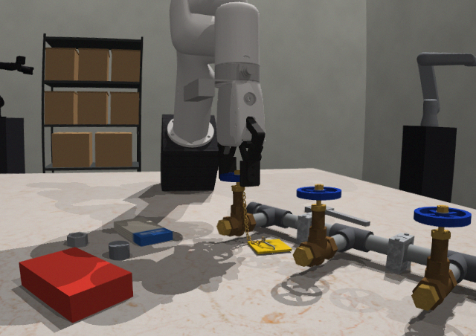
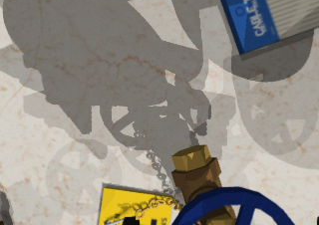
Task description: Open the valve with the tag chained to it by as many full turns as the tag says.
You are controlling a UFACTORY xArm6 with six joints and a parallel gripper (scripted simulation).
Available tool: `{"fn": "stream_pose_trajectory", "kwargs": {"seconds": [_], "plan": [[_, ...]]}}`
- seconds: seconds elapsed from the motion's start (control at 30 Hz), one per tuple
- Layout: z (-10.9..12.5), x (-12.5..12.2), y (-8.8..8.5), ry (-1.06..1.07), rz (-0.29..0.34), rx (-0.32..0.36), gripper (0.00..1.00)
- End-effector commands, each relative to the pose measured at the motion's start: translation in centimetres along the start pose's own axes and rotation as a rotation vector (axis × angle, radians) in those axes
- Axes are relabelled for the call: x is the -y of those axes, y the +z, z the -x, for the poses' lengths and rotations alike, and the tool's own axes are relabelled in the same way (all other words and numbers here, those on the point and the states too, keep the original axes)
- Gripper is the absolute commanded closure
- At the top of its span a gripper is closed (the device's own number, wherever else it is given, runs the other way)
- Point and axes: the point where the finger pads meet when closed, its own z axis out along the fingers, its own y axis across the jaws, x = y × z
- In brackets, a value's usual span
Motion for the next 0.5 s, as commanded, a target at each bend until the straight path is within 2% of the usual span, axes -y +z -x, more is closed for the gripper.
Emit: {"fn": "stream_pose_trajectory", "kwargs": {"seconds": [0.0,0.47], "plan": [[0.0,0.1,-0.1,0.000,-0.002,-0.001,0.00],[-0.2,0.4,-1.9,0.000,-0.003,-0.007,0.00]]}}
